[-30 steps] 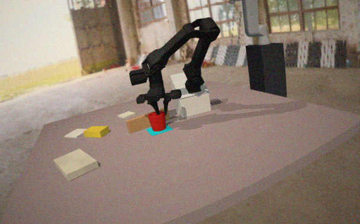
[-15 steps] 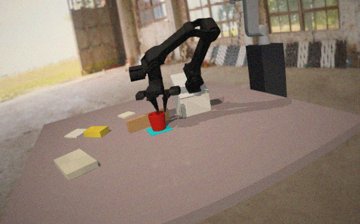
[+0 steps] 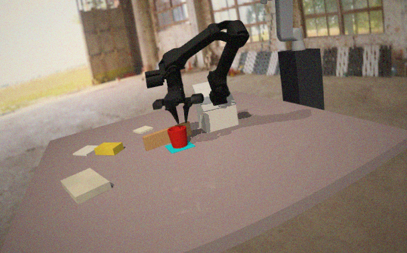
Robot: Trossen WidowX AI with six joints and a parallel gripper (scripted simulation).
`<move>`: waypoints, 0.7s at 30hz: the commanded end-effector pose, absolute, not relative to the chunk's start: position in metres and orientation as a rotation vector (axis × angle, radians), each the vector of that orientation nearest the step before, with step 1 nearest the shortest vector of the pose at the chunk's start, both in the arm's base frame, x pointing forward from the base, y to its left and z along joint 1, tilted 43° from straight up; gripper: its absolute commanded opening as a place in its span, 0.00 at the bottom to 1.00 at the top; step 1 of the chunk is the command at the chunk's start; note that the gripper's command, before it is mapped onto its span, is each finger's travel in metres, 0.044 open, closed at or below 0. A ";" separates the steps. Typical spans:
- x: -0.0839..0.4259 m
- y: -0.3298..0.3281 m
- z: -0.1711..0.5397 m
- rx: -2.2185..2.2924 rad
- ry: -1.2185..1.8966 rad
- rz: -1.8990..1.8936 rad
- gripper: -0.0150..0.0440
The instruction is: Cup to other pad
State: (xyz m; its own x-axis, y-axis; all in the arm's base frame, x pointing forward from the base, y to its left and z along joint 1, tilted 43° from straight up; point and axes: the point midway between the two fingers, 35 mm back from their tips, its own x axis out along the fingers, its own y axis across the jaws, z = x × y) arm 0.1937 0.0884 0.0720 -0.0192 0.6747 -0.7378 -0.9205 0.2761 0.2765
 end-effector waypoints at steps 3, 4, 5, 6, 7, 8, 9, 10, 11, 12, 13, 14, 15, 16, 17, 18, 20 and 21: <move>0.194 0.089 0.072 -0.334 0.924 1.307 0.65; 0.194 0.089 0.072 -0.334 0.924 1.307 0.69; 0.194 0.089 0.072 -0.334 0.924 1.307 0.74; 0.194 0.089 0.072 -0.334 0.924 1.307 0.78; 0.194 0.089 0.072 -0.334 0.924 1.307 0.83; 0.194 0.088 0.072 -0.334 0.924 1.307 0.87; 0.194 0.088 0.073 -0.335 0.925 1.306 0.92; 0.194 0.086 0.074 -0.335 0.925 1.306 0.96; 0.195 0.085 0.076 -0.336 0.925 1.306 1.00; 0.195 0.083 0.077 -0.336 0.925 1.305 1.00; 0.195 0.080 0.080 -0.337 0.926 1.305 1.00; 0.196 0.078 0.082 -0.338 0.926 1.305 1.00; 0.196 0.075 0.085 -0.338 0.926 1.305 1.00; 0.196 0.073 0.087 -0.339 0.926 1.305 1.00; 0.196 0.070 0.090 -0.339 0.926 1.304 1.00; 0.196 0.068 0.092 -0.339 0.926 1.305 1.00; 0.197 0.063 0.098 -0.339 0.926 1.305 1.00; 0.197 0.060 0.100 -0.339 0.925 1.305 1.00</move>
State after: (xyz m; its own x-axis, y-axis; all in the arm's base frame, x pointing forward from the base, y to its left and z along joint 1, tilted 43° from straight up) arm 0.1961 0.0665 0.0940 -0.0181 0.6753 -0.7373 -0.9192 0.2789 0.2779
